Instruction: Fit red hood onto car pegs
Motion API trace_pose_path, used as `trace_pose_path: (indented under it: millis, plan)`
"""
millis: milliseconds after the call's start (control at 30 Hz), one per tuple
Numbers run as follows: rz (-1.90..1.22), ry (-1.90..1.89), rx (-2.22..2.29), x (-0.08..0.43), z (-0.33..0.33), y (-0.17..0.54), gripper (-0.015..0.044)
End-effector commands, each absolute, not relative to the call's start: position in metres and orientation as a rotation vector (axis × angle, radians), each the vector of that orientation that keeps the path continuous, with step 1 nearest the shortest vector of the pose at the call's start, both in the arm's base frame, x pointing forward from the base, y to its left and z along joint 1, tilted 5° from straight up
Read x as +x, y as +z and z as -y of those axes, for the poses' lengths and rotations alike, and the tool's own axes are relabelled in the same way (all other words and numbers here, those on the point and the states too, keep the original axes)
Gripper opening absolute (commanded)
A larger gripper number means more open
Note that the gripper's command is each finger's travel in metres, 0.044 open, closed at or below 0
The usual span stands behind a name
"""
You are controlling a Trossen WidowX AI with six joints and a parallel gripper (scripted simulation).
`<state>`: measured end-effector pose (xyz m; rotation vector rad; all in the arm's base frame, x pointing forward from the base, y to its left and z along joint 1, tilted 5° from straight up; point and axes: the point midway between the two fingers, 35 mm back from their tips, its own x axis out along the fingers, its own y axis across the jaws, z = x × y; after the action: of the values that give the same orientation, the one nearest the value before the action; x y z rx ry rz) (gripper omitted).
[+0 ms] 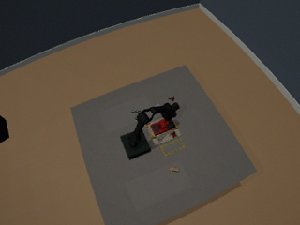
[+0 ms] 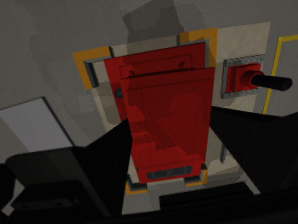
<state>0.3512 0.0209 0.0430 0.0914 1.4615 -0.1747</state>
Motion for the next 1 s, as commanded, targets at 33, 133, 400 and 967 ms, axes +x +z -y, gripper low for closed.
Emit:
trace_pose_path:
  millis: [33, 133, 400, 967]
  plan:
    - [-1.462, -0.176, 0.081, 0.3522, -0.0210, 0.0430, 0.0000]
    - [-1.463, -0.177, 0.076, 0.3528, -0.0211, 0.0428, 0.0000]
    - [-1.463, -0.179, 0.065, 0.3542, -0.0215, 0.0424, 0.0000]
    - [-1.465, -0.182, 0.040, 0.3573, -0.0224, 0.0415, 0.0000]
